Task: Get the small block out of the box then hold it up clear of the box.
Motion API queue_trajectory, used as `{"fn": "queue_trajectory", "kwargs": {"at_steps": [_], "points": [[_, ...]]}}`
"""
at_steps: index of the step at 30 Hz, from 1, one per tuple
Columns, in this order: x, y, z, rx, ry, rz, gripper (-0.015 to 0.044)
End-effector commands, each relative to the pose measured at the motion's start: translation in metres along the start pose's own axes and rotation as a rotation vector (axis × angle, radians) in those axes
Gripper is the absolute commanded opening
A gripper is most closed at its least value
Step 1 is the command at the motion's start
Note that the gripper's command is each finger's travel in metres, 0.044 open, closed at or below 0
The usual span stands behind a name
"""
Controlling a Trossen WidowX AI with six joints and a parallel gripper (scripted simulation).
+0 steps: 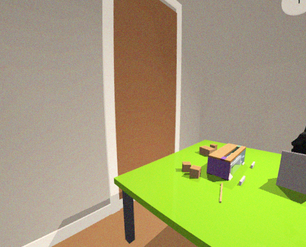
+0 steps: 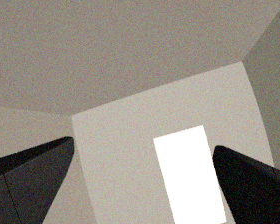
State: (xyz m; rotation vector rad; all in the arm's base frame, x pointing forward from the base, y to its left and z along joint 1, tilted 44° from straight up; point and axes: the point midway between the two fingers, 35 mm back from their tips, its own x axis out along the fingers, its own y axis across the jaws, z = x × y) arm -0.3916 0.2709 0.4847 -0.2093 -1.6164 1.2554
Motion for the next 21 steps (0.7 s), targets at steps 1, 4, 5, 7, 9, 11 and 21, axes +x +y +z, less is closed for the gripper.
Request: {"fn": "queue_trajectory", "kwargs": {"at_steps": [1,4,5,7,9,11,21], "points": [[0.0,0.001,-0.002,-0.001,0.003,0.003,0.04],[0.005,0.01,-0.036,-0.006,0.052,0.045,0.04],[0.007,0.016,-0.048,0.003,0.073,0.064,0.04],[0.01,0.03,-0.072,0.029,0.115,0.101,0.04],[0.012,0.042,-0.097,0.056,0.161,0.135,0.04],[0.012,0.054,-0.124,0.089,0.215,0.169,0.04],[-0.013,0.098,-0.267,0.273,0.545,0.281,0.04]]}}
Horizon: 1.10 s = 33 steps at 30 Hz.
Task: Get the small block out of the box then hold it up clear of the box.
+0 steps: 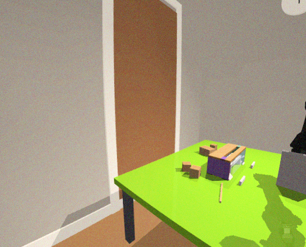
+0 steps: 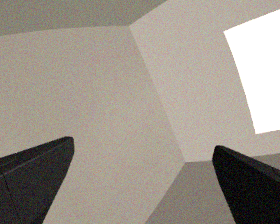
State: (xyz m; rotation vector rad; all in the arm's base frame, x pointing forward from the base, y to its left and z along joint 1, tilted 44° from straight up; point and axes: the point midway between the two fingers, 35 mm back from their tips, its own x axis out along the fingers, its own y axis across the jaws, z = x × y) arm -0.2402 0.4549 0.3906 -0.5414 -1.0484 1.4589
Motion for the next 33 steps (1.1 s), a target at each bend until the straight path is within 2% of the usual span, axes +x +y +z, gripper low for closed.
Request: {"fn": "queue_trajectory", "kwargs": {"at_steps": [1,3,9,18,26,33], "points": [[0.006,-0.001,-0.035,0.022,0.088,0.016,0.04],[0.006,-0.005,-0.063,-0.033,0.163,0.023,0.04],[0.01,-0.011,-0.136,0.088,0.33,0.032,0.04],[-0.018,-0.033,-0.27,0.301,0.647,0.008,0.04],[-0.075,-0.048,-0.376,0.53,0.947,-0.094,0.04],[-0.15,-0.068,-0.46,0.792,1.219,-0.322,0.04]]}}
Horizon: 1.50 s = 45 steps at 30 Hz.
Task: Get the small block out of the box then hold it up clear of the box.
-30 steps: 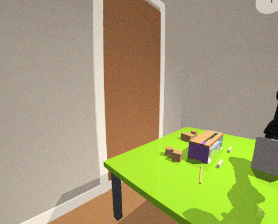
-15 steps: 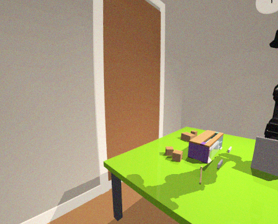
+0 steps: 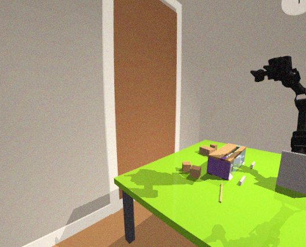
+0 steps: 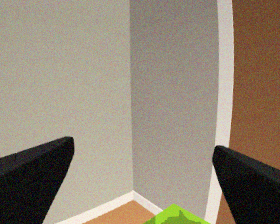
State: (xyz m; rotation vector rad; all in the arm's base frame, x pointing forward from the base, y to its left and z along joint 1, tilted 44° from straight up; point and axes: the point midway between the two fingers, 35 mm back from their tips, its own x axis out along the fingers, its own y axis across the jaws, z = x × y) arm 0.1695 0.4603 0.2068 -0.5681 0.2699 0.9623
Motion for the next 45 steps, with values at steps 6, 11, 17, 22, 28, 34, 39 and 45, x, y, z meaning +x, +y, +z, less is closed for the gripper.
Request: {"fn": "queue_trajectory", "kwargs": {"at_steps": [6,11,17,22,28,34,39,45], "points": [[0.023,-0.112,-0.1,0.473,0.299,-0.246,0.04],[0.01,-0.175,-0.163,0.773,0.435,-0.443,0.04],[-0.026,-0.234,-0.239,1.14,0.563,-0.722,0.04],[-0.072,-0.268,-0.305,1.471,0.649,-1.013,0.04],[-0.141,-0.287,-0.372,1.838,0.701,-1.421,0.04],[-0.183,-0.288,-0.403,2.02,0.706,-1.683,0.04],[-0.183,-0.288,-0.405,2.021,0.706,-1.683,0.04],[-0.183,-0.289,-0.414,2.021,0.706,-1.683,0.04]]}}
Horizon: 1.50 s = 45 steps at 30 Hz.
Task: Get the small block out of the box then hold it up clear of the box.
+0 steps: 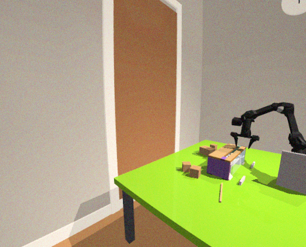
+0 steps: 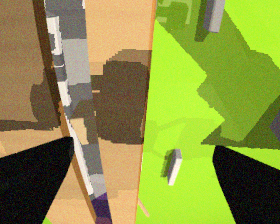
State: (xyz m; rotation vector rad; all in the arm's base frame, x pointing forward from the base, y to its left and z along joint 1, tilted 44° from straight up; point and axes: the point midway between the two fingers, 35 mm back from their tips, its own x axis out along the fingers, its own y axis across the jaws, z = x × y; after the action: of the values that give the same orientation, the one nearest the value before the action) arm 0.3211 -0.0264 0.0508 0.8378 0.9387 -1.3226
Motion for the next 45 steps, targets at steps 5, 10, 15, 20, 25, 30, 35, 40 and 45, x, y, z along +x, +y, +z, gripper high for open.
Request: {"fn": "queue_trajectory", "kwargs": {"at_steps": [5,10,15,20,25,30,35,40,45], "points": [[0.012,0.001,0.004,-0.004,-0.003,-0.002,0.04],[0.02,0.001,0.006,-0.004,-0.003,-0.002,0.04],[0.028,0.001,0.008,-0.004,-0.003,-0.002,0.04],[0.036,0.001,0.011,-0.004,-0.003,-0.002,0.04],[0.044,0.0,0.013,-0.004,-0.004,-0.002,0.04],[0.052,-0.001,0.016,-0.004,-0.005,-0.002,0.04],[0.06,-0.002,0.019,-0.004,-0.005,-0.002,0.04],[0.059,-0.001,0.019,0.003,0.0,0.0,0.04],[0.064,-0.002,0.009,0.004,0.0,-0.001,0.04]]}}
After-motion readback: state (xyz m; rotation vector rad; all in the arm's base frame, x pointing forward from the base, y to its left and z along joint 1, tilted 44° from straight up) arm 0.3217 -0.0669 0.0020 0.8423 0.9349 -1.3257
